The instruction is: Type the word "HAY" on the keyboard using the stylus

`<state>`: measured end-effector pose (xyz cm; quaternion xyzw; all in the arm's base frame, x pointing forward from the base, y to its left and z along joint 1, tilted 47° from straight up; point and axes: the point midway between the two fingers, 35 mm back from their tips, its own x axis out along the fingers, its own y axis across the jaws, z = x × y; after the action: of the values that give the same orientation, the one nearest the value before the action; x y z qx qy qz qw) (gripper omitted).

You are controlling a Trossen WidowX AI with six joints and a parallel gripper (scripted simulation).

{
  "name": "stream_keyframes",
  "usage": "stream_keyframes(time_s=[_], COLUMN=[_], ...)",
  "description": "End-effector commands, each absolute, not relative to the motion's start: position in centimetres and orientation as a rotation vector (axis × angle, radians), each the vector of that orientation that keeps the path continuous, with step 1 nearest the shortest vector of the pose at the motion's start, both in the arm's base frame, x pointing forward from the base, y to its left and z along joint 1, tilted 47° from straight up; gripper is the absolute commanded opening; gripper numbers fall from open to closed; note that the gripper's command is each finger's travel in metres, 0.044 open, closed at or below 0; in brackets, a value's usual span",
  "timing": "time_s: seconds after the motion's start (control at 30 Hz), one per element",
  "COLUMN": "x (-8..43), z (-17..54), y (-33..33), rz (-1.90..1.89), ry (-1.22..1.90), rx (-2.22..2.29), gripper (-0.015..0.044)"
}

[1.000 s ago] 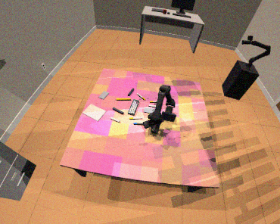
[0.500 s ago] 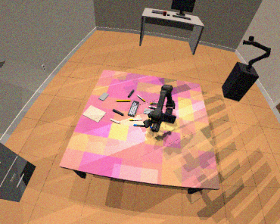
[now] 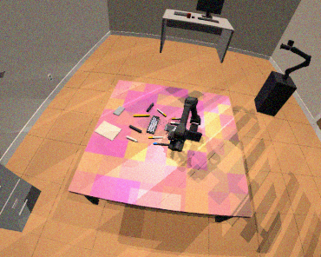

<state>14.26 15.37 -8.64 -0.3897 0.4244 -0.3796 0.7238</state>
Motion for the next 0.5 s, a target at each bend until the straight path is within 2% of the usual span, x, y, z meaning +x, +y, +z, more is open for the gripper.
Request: stream_keyframes(time_s=[0.0, 0.47], x=[14.11, 14.1], z=[-8.76, -8.95], y=[15.1, 15.0], rz=[-0.744, -0.368], ry=[1.053, 1.354], rx=[-1.062, -1.65], gripper=[0.015, 0.015])
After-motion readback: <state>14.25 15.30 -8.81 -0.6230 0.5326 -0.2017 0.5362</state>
